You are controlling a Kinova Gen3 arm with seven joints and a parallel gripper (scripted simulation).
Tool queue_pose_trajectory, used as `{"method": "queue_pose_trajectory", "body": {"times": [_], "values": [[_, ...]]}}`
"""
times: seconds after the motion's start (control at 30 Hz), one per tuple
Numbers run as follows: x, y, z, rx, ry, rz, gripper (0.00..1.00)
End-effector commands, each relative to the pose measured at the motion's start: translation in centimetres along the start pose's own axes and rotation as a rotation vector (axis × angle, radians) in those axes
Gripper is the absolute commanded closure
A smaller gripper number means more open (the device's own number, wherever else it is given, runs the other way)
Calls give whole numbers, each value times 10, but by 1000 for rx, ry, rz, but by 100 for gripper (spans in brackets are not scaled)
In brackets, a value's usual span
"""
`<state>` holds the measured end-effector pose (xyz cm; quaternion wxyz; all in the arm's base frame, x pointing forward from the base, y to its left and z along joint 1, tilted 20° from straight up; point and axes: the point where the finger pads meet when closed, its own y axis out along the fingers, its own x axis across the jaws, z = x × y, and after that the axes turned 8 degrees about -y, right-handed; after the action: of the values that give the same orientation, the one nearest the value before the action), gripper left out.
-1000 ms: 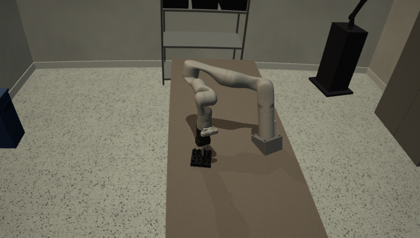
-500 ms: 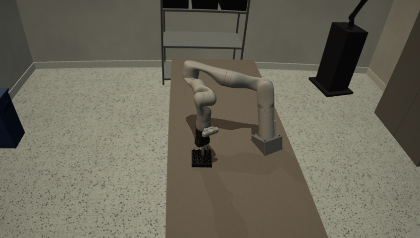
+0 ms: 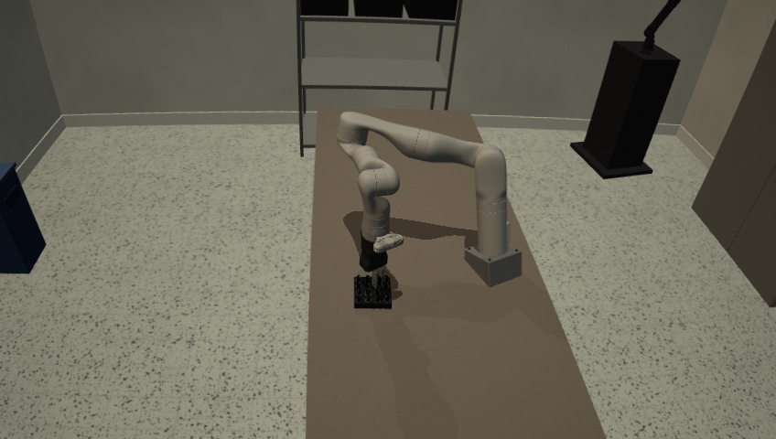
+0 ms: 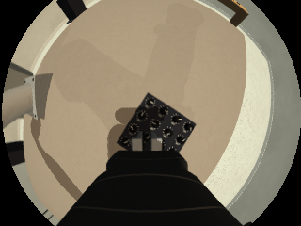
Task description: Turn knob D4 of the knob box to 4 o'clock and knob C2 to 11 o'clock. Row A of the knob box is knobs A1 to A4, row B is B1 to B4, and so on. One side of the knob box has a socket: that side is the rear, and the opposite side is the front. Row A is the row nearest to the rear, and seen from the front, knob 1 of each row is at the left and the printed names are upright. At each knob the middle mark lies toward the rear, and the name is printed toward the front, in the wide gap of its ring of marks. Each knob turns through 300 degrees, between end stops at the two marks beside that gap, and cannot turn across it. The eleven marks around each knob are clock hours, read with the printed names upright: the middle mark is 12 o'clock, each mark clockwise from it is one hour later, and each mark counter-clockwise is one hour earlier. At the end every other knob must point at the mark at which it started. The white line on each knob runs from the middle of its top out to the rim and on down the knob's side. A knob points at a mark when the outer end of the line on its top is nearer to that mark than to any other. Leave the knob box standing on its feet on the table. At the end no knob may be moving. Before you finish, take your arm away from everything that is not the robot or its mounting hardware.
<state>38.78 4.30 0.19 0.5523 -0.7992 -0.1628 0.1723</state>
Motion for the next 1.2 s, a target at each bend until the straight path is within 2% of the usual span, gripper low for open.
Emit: {"method": "queue_pose_trajectory", "body": {"times": [0.0,0.07,0.1,0.97,1.17], "values": [[1,-1,0,0,0,-2,70],[1,-1,0,0,0,-2,70],[1,-1,0,0,0,-2,54],[1,-3,0,0,0,-2,54],[0,-17,0,0,0,-2,54]]}}
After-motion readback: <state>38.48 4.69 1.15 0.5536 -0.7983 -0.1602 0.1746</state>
